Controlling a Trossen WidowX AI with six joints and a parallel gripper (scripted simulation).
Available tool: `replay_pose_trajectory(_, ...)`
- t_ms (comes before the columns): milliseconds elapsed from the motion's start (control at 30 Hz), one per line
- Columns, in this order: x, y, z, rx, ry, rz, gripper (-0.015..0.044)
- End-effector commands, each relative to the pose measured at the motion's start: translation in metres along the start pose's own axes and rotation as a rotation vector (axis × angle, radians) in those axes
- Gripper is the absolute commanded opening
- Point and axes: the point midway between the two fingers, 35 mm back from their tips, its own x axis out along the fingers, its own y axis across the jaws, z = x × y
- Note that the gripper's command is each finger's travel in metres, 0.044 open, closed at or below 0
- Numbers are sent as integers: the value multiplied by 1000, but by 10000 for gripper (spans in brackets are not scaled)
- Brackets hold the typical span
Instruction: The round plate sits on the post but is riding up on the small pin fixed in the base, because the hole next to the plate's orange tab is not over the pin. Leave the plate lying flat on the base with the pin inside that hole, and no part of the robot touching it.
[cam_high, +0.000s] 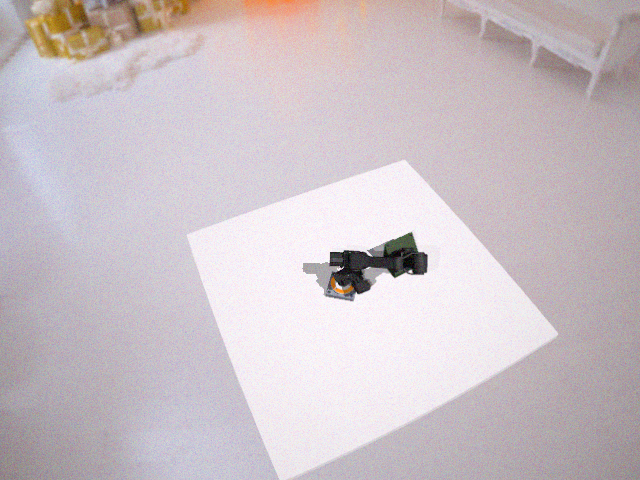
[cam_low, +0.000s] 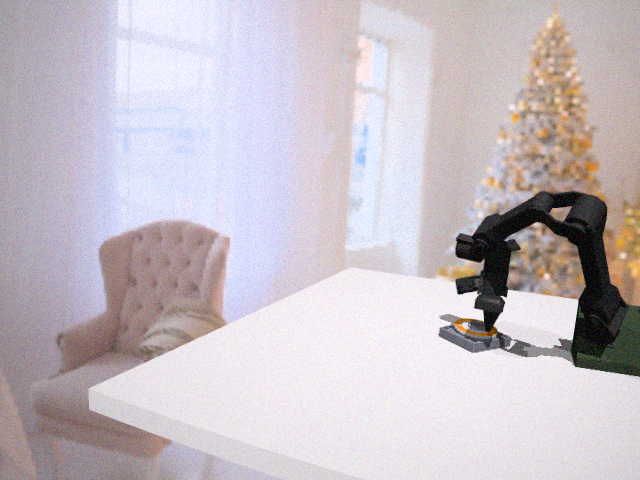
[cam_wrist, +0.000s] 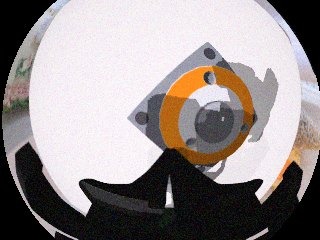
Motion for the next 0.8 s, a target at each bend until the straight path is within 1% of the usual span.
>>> replay_pose_trajectory(0,2,-4,-7,7,15,-6,0)
replay_pose_trajectory(767,0,-27,-18,7,15,-8,0)
